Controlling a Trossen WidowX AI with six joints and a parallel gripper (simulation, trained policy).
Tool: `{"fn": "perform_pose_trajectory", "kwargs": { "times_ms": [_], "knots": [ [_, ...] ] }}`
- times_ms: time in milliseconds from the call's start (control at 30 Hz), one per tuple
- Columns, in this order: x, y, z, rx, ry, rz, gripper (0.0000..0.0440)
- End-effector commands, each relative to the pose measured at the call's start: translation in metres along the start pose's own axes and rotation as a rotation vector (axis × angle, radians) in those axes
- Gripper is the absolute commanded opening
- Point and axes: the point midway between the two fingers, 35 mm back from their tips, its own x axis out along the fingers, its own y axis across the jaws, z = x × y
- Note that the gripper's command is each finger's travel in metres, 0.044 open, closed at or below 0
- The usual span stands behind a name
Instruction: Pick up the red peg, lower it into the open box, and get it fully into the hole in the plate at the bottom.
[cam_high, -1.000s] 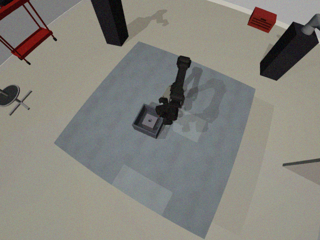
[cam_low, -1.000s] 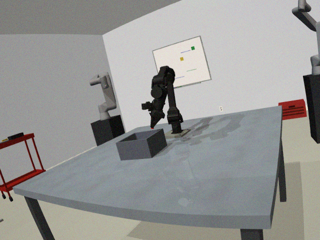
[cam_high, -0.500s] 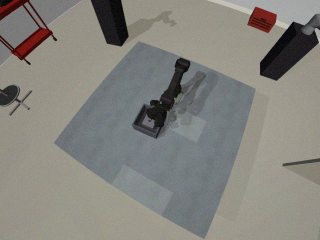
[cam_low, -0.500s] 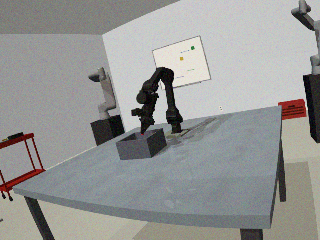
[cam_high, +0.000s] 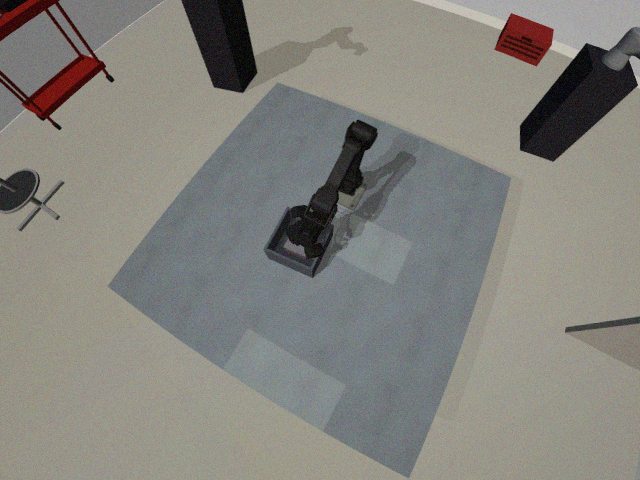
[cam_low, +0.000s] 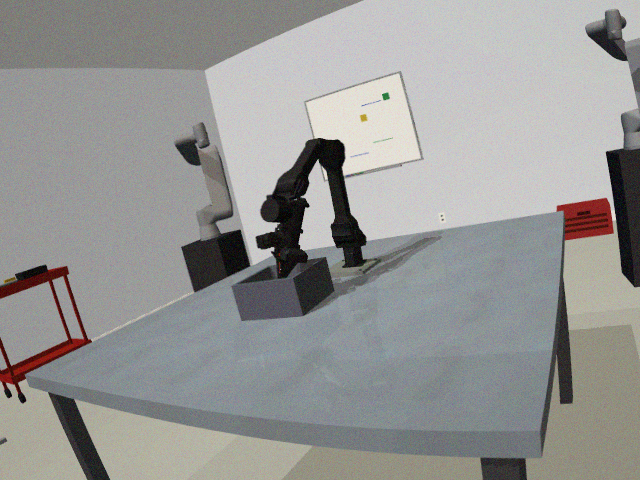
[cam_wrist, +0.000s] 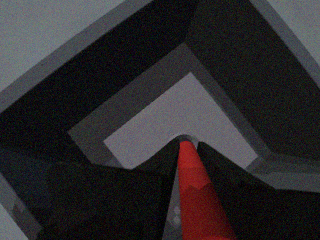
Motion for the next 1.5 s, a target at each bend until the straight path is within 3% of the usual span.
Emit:
{"fn": "perform_pose_trajectory", "kwargs": {
  "times_ms": [0,133,267,633,667,1233,1467],
  "knots": [
    [0.009,0.0,-0.005,-0.028,0.031,0.002,0.006],
    [0.015,0.0,-0.003,-0.033,0.055,0.01,0.0155],
    [0.013,0.002,0.005,-0.07,0.06,0.021,0.0161],
    [-0.001,0.024,0.033,-0.085,0.085,0.085,0.043],
    [-0.003,0.027,0.036,-0.087,0.088,0.094,0.044],
    [-0.045,0.082,0.073,-0.11,0.113,0.245,0.044],
    [-0.048,0.084,0.075,-0.111,0.11,0.252,0.044]
  ]
}}
